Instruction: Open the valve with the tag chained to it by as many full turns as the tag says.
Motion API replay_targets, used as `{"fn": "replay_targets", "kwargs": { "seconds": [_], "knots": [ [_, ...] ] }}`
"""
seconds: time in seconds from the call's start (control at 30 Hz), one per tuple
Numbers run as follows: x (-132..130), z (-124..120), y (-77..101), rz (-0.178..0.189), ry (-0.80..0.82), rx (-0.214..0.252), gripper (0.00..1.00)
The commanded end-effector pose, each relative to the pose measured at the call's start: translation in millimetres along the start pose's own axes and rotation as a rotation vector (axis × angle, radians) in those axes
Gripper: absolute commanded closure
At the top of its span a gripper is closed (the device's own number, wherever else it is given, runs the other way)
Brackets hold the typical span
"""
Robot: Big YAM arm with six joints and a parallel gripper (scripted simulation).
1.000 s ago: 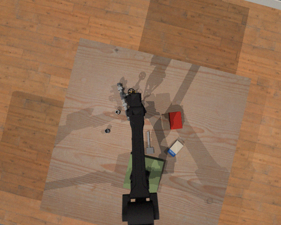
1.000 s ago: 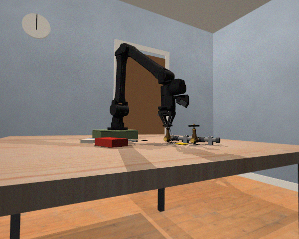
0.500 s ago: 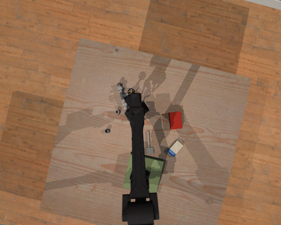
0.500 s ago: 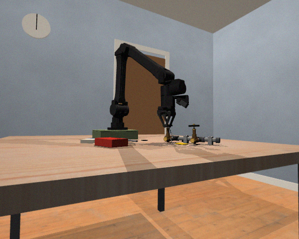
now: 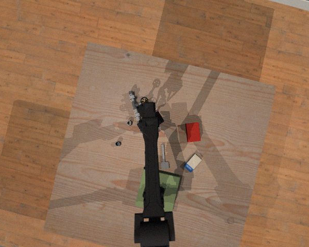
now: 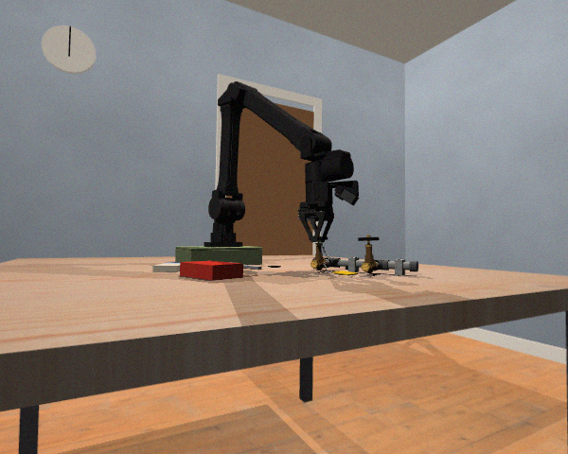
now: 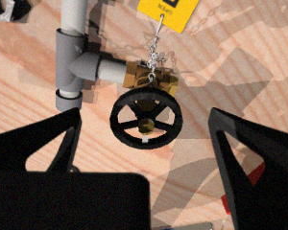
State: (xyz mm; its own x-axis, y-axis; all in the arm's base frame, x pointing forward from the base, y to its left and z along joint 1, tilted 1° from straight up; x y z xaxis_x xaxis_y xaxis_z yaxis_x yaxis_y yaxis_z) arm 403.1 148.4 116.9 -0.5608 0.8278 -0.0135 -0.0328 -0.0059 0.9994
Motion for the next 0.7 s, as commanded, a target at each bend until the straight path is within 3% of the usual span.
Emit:
{"fn": "replay_targets", "kwargs": {
  "seconds": [0.0,0.17,0.33,0.4,0.67],
  "knots": [
    [-3.2,10.1,13.4,-0.006,-0.043,-0.039,0.0],
    [-3.3,10.1,13.4,-0.004,-0.194,-0.039,0.0],
    [-3.6,10.1,13.5,-0.002,-0.483,-0.04,0.0],
    [-3.6,10.1,13.5,-0.002,-0.483,-0.04,0.0],
    [-4.1,10.3,13.5,0.013,-1.027,-0.034,0.0]
  ]
}}
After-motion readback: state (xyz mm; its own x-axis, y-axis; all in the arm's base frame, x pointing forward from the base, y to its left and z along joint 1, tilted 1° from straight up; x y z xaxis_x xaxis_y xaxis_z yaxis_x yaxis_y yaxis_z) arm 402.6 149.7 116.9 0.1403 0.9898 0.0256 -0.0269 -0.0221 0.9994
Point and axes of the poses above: the point where the finger pads meet when closed, its own y axis back along the fingers, its own x axis across the jaws, z = x × y, the point moved 9 cm from there along y, back along the fingers, and after that the axes turned 15 degrees about -y, right-handed, at the moved point
